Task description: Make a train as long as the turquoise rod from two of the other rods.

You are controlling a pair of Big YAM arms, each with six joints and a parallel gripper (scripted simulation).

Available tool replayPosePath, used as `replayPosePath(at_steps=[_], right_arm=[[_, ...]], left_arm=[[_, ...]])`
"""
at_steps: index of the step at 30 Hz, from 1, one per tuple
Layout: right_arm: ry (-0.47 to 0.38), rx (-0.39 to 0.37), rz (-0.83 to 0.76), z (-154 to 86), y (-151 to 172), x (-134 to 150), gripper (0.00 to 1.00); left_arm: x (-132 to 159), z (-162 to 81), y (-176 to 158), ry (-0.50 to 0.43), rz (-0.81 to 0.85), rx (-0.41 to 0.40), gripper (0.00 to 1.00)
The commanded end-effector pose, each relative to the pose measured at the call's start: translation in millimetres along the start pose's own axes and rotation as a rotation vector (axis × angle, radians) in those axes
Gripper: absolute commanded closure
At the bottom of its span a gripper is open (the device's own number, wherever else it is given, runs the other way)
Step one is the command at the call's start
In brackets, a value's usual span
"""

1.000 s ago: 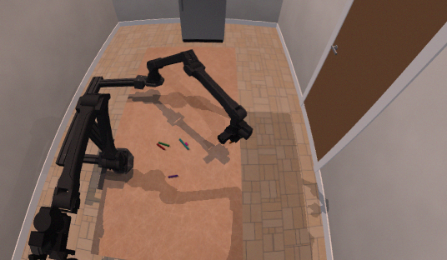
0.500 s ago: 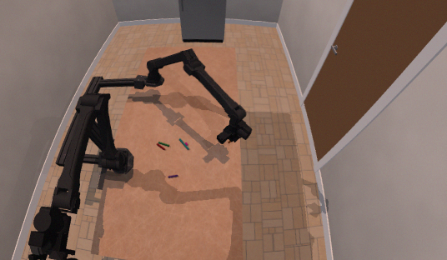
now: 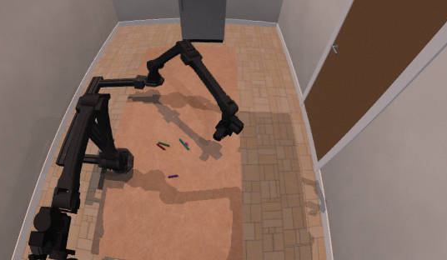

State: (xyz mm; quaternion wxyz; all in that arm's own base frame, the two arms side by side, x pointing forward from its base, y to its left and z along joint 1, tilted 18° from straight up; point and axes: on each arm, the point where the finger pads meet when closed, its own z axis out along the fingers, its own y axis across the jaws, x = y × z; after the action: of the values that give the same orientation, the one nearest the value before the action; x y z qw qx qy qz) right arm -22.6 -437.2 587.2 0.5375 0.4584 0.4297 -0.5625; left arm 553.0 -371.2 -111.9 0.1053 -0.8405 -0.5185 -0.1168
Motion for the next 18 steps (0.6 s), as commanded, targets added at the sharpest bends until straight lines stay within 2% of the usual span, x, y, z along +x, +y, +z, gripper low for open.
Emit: replayPosePath(at_steps=[1,9,11,18], right_arm=[[-0.074,0.010,-0.012,-8.4,-6.1,-48.7,0.00],[-0.074,0.010,-0.012,-8.4,-6.1,-48.7,0.00],[-0.074,0.010,-0.012,-8.4,-6.1,-48.7,0.00],[-0.074,0.010,-0.012,-8.4,-6.1,-48.7,0.00]], left_arm=[[-2.7,-25.9,0.8,-0.016,-0.160,-0.067,0.96],[-1.5,-25.4,-37.3,-0.023,-0.372,-0.065,0.96],[-1.5,-25.4,-37.3,-0.023,-0.372,-0.065,0.96],[5.4,-22.2,-78.1,-0.029,-0.587,-0.060,0.96]])
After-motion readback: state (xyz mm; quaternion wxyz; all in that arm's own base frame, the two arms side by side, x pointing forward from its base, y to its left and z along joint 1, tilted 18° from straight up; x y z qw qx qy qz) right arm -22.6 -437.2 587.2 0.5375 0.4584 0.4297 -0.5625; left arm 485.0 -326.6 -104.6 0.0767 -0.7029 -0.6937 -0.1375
